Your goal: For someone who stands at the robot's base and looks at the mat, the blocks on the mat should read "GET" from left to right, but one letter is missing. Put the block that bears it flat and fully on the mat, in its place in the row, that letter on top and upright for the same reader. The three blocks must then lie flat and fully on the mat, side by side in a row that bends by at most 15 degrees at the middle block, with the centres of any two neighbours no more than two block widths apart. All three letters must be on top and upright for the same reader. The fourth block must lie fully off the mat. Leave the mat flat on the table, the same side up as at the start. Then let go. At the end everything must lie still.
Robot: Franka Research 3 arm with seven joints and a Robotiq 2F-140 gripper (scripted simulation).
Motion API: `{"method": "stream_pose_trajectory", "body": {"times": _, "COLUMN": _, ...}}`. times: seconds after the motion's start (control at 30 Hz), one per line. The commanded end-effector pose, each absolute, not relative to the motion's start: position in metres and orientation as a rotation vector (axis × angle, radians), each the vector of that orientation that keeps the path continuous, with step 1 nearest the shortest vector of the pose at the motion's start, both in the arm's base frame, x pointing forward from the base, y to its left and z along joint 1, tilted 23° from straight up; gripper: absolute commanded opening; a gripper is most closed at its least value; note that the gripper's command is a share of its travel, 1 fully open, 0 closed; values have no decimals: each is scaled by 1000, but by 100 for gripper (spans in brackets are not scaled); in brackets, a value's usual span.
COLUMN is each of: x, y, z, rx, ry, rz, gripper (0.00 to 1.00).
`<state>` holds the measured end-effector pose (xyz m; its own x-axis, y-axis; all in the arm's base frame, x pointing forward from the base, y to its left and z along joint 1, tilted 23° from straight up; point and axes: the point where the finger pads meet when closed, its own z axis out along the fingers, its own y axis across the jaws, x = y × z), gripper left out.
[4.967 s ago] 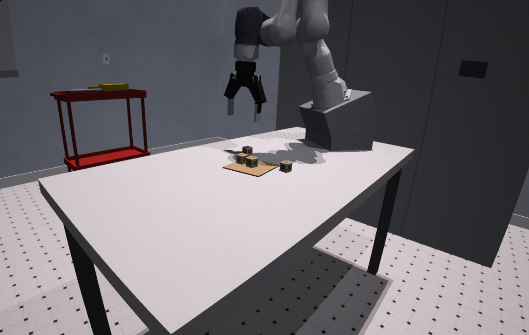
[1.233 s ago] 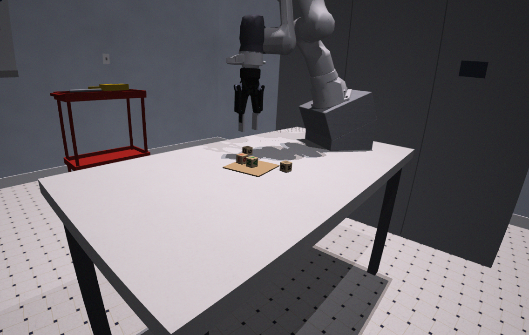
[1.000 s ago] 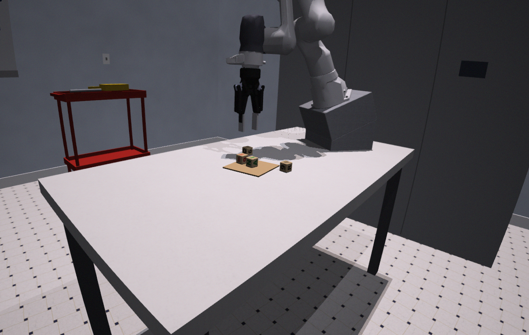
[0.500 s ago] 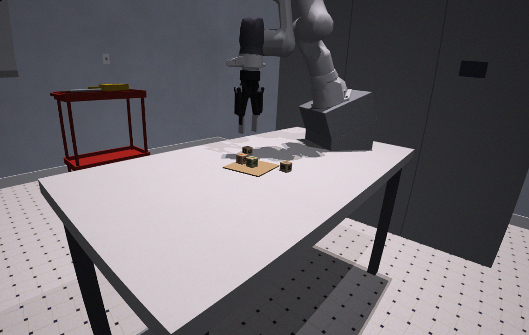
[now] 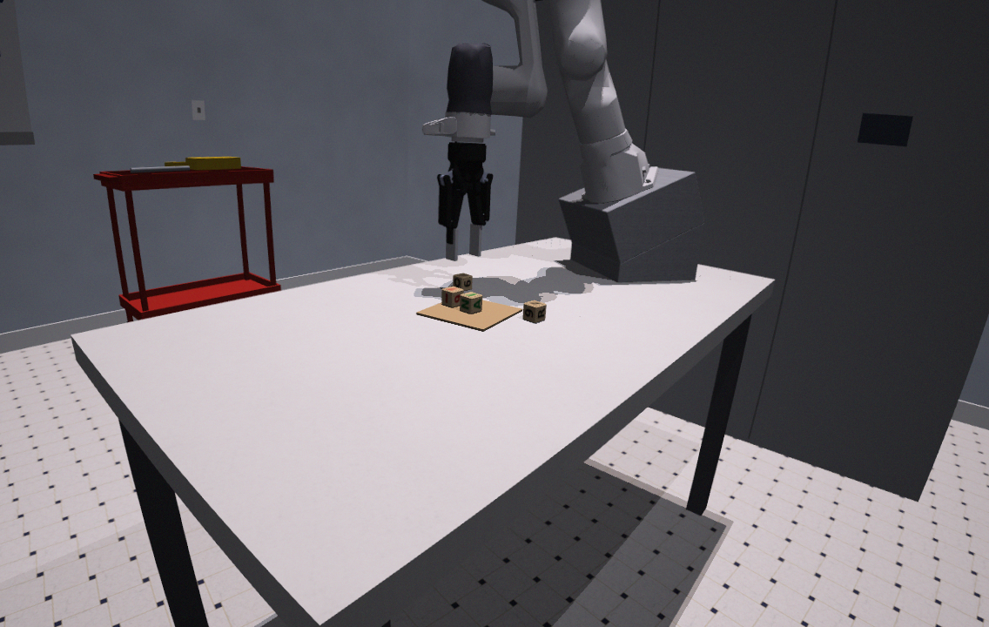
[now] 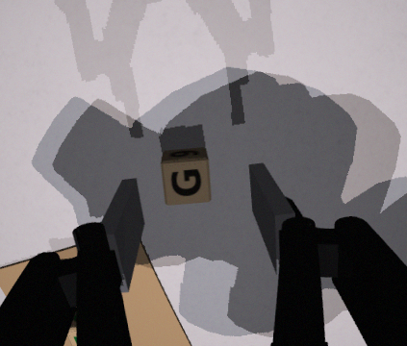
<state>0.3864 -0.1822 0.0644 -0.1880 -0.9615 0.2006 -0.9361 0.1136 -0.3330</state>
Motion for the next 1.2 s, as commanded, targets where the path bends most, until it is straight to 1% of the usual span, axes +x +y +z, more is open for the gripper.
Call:
{"method": "stream_pose_trajectory", "body": {"times": 0.0, "x": 392, "y": -180, "z": 62, "rx": -1899, "ry": 2312, "rz": -602, "gripper": 40}}
{"method": "stream_pose_trajectory", "body": {"times": 1.17, "x": 399, "y": -185, "z": 42, "rx": -1899, "ry": 2312, "rz": -601, "gripper": 40}}
